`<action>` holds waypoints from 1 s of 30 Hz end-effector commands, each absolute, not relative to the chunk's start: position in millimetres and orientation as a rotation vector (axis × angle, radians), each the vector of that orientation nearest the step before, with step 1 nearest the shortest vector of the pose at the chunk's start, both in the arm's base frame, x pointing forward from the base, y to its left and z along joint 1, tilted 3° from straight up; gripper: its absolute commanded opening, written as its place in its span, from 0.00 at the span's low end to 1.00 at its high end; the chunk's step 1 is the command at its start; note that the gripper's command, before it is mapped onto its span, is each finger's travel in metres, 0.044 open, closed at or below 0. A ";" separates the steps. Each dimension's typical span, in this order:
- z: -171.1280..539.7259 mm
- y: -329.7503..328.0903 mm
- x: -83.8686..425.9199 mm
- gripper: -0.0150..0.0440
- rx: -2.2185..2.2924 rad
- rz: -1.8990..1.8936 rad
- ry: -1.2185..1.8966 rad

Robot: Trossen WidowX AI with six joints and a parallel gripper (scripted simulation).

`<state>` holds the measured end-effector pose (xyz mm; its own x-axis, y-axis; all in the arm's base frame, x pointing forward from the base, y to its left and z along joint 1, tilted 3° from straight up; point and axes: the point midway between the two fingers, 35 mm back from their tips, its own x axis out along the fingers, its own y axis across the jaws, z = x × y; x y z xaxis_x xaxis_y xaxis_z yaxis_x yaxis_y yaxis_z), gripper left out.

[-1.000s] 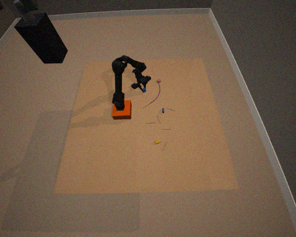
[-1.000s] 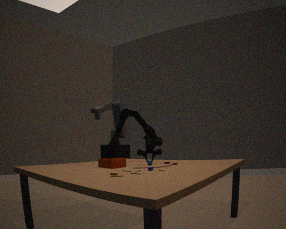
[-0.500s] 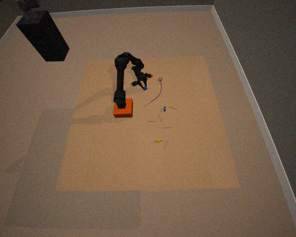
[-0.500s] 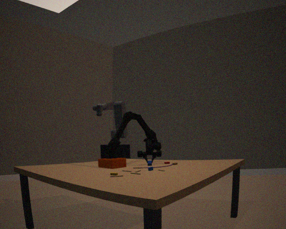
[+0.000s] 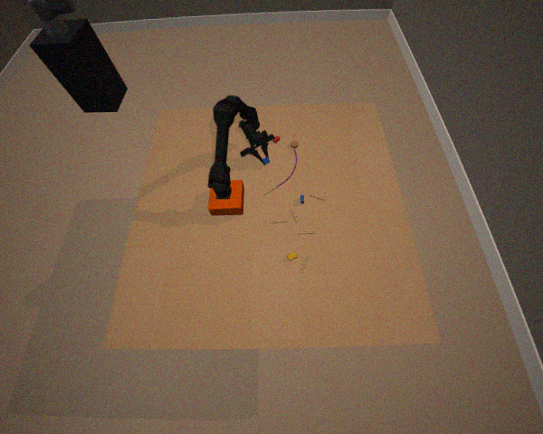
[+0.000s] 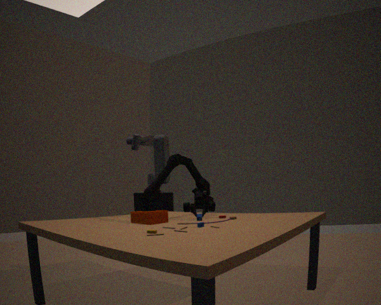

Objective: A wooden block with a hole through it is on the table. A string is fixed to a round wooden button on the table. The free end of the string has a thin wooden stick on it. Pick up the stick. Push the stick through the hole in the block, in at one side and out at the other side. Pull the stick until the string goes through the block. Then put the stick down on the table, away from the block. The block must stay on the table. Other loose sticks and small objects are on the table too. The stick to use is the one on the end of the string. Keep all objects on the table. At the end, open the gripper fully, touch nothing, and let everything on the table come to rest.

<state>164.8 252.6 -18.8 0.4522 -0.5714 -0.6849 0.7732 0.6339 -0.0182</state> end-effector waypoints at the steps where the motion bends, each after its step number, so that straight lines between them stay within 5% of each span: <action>1: -18.7 252.0 165.2 0.34 0.322 -0.850 0.721; 8: -16.6 253.4 164.5 0.65 0.322 -0.850 0.721; 13: 34.1 279.5 145.2 0.66 0.325 -0.849 0.719; 30: 36.4 280.4 144.2 0.66 0.325 -0.849 0.719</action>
<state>144.6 279.7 35.7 0.4498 -0.5680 -0.6893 0.7734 0.6337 -0.0175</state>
